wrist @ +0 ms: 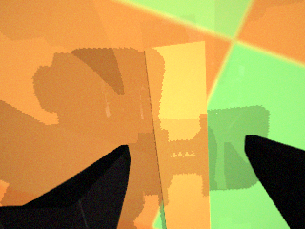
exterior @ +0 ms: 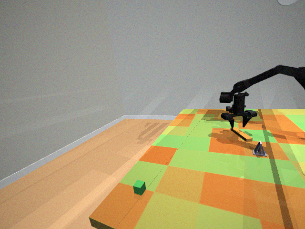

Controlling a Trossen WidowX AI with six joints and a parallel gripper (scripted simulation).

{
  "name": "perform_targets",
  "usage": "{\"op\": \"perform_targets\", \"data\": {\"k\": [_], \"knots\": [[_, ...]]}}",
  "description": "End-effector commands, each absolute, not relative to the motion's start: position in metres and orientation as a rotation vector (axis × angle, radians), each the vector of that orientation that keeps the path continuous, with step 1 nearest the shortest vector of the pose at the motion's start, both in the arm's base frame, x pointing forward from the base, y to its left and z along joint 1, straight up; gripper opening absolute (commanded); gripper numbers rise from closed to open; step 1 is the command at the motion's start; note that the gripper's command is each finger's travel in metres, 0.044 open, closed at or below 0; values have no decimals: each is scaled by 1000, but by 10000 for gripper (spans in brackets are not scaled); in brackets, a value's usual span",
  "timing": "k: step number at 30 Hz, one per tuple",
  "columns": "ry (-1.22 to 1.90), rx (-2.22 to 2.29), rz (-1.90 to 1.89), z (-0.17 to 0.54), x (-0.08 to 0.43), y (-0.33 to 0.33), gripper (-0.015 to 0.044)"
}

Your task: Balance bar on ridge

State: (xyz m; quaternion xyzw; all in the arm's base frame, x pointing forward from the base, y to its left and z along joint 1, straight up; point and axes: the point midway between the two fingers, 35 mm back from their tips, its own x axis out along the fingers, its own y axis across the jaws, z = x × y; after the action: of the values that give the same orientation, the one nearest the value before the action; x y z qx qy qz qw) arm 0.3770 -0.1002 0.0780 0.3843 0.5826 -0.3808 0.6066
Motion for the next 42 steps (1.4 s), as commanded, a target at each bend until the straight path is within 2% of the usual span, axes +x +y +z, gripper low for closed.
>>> {"op": "perform_targets", "data": {"k": [1, 31, 37, 42], "knots": [[1352, 889, -873, 73, 377, -99, 315], [1352, 889, -873, 51, 378, -99, 315], [1348, 888, -881, 52, 377, -100, 157], [1348, 888, -881, 52, 377, -100, 124]]}}
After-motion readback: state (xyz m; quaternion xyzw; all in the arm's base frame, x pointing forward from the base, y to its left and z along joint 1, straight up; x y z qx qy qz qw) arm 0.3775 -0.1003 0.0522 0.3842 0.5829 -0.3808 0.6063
